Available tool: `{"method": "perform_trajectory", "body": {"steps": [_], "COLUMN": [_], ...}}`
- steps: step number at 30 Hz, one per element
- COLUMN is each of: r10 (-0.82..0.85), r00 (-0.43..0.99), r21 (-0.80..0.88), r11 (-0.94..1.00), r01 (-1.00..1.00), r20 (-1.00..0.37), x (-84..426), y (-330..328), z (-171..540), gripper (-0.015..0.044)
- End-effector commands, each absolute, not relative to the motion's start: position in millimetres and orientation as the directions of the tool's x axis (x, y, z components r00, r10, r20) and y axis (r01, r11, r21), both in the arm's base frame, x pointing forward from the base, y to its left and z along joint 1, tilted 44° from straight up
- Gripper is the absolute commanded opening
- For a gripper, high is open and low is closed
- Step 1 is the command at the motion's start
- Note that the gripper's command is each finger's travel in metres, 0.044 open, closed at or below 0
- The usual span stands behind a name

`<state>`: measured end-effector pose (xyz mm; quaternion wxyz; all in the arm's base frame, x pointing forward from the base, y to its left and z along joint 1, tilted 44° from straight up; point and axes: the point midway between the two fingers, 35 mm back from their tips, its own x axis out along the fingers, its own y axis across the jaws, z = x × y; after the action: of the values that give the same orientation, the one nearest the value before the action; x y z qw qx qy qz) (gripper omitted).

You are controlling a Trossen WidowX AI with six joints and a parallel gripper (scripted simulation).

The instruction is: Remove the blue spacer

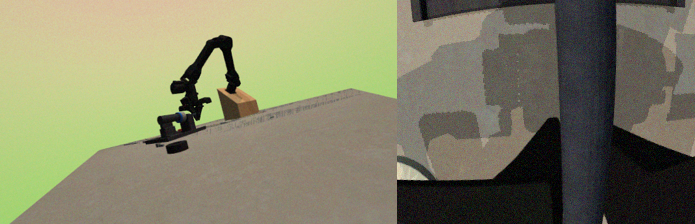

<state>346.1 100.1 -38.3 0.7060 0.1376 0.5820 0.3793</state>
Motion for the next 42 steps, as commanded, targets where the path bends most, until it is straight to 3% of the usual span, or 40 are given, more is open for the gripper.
{"method": "perform_trajectory", "body": {"steps": [1,42], "r10": [0.696,0.696], "r00": [0.035,0.035], "r21": [0.635,0.635], "r11": [0.673,0.673], "r01": [-0.379,-0.379], "r20": [-0.717,-0.717], "x": [345.6,342.0], "y": [100.0,99.0], "z": [-38.1,-39.3], "gripper": [0.0000,0.0000]}}
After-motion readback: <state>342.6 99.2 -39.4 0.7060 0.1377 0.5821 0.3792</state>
